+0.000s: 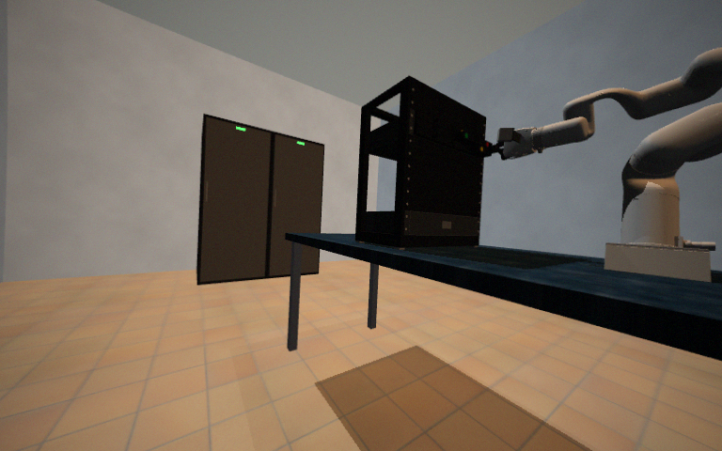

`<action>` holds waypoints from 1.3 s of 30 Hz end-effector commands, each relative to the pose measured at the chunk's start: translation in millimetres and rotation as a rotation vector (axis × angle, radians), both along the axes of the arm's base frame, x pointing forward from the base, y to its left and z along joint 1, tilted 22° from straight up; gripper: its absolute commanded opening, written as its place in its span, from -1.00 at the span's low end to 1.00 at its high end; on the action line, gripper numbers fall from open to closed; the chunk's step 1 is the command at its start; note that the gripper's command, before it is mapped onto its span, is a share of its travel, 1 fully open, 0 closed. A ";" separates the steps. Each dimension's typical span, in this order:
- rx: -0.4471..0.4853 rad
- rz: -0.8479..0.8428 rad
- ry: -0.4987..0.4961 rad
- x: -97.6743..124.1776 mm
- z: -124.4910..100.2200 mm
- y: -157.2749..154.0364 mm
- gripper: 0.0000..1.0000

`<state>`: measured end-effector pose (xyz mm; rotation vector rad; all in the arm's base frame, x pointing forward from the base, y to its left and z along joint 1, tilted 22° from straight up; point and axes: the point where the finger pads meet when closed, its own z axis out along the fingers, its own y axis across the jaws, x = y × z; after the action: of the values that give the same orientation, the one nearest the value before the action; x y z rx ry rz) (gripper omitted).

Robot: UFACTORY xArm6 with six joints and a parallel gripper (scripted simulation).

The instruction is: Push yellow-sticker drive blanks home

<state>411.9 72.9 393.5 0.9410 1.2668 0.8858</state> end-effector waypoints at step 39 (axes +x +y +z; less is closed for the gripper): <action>0.001 0.000 -0.003 18.9 2.5 -1.3 -1.00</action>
<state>427.1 71.8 394.1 0.9410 1.2669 0.8858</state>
